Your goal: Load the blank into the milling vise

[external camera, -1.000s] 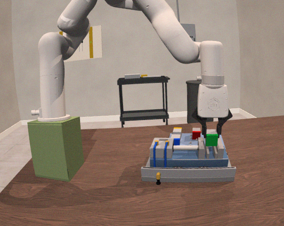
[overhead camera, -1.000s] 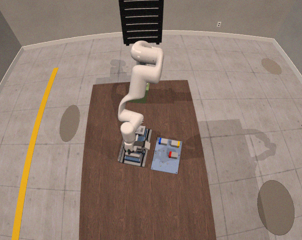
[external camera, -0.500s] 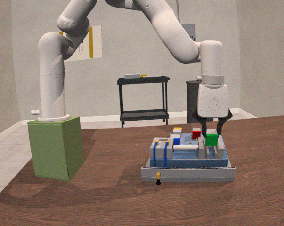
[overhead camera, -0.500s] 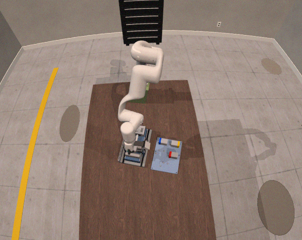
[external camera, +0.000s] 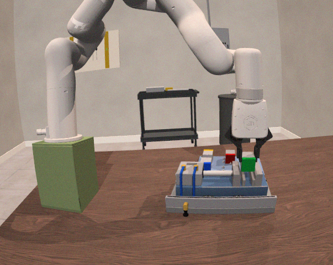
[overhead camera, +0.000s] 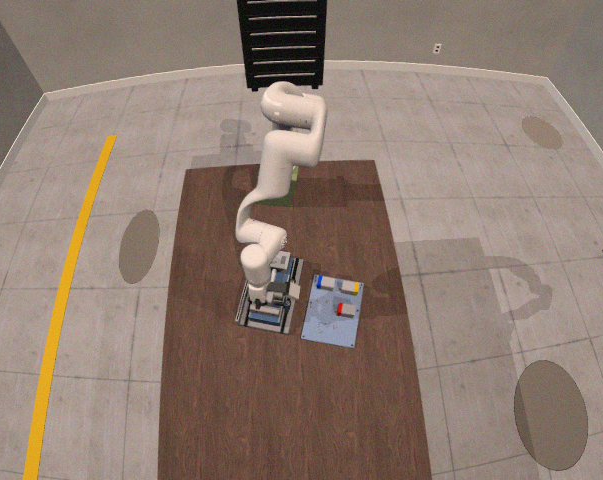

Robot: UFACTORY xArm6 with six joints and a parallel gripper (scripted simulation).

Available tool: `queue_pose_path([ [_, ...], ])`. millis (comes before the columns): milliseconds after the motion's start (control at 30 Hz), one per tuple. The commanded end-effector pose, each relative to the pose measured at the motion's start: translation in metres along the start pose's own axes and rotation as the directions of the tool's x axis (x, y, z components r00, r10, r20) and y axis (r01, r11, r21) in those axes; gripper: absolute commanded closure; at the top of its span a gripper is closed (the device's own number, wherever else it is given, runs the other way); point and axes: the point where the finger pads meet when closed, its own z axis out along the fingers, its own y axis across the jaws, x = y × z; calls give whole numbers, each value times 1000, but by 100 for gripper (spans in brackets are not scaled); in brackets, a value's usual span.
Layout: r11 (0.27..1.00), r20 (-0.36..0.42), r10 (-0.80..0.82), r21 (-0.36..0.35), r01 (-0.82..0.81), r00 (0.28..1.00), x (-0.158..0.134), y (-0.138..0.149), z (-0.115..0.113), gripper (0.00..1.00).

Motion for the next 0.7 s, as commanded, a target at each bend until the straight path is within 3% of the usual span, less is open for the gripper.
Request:
queue_pose_path([
  [0, 1000, 0, 0, -5, 0, 1000, 0, 2, -1, 100],
  [667, 1000, 0, 0, -5, 0, 1000, 0, 2, 1, 100],
])
